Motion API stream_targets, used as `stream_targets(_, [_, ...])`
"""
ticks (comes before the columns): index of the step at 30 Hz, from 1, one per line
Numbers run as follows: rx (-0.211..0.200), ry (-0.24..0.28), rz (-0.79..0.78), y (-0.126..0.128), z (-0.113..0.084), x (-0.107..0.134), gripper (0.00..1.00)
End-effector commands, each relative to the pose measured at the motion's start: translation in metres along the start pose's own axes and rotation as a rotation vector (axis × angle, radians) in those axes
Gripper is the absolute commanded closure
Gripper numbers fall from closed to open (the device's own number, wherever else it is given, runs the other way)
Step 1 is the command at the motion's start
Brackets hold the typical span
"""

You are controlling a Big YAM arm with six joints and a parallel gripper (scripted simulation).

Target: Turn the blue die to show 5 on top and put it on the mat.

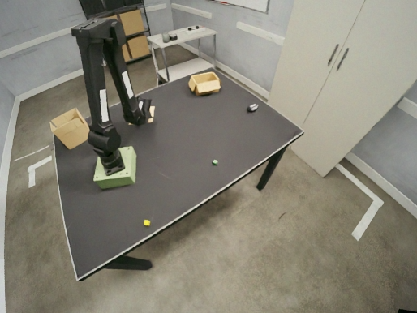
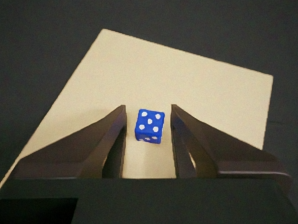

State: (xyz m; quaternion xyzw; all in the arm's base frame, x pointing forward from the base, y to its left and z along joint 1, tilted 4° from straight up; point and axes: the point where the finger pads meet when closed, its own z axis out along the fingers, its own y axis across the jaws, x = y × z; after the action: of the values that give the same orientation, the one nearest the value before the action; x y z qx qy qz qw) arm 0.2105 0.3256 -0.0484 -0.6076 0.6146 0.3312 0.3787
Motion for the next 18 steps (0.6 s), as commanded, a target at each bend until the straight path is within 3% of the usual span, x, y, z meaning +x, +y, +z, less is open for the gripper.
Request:
stream_targets(1, [0.017,-0.023,-0.023,-0.008,0.002,-0.004,0.7])
stream_targets(11, [0.026,-0.035,-0.036,-0.008,-0.008,-0.011,0.7])
stream_targets(18, [0.014,-0.013,-0.016,-0.005,-0.031,-0.004,0.7])
